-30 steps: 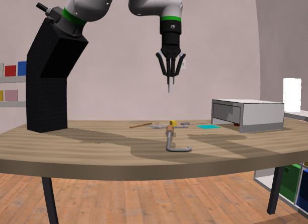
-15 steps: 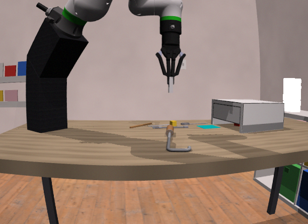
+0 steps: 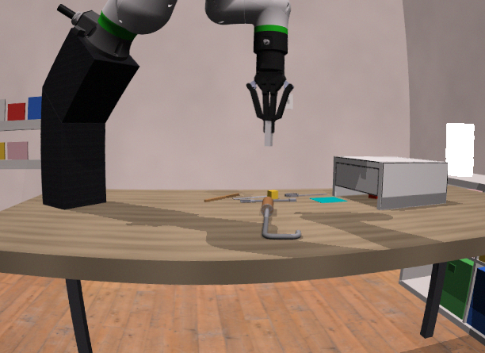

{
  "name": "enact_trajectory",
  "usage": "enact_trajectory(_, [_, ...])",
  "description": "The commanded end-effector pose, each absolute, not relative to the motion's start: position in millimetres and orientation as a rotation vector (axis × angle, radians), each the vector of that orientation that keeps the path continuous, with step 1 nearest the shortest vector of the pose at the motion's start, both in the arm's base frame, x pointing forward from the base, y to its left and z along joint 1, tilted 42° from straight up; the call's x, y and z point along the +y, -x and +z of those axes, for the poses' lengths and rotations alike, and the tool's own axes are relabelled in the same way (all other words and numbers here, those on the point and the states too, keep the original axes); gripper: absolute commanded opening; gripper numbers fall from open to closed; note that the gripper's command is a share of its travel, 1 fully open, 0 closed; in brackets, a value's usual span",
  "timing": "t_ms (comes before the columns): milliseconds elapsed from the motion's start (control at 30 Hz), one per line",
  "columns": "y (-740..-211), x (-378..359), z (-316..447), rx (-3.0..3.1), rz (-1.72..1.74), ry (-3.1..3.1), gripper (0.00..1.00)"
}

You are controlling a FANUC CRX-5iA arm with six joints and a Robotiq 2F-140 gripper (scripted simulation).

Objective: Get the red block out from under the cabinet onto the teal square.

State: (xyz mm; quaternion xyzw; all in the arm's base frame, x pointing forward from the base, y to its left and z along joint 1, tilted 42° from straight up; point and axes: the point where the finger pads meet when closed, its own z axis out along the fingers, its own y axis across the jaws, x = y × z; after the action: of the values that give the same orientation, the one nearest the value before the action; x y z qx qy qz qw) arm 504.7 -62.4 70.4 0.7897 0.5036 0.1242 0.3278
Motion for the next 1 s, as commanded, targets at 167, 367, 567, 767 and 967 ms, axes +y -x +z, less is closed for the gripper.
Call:
enact_trajectory(167, [-505.0, -62.1, 70.9, 0.775, 0.549, -2.368, 0.00])
enact_trajectory(367, [-505.0, -62.2, 71.4, 0.420, 0.664, -2.525, 0.00])
enact_trajectory(567, [-505.1, -62.2, 71.8, 0.101, 0.751, -2.623, 0.00])
enact_trajectory(767, [-505.2, -62.2, 72.2, -0.340, 0.849, -2.695, 0.00])
enact_trajectory(967, [-505.2, -62.2, 72.5, -0.769, 0.919, -2.705, 0.00])
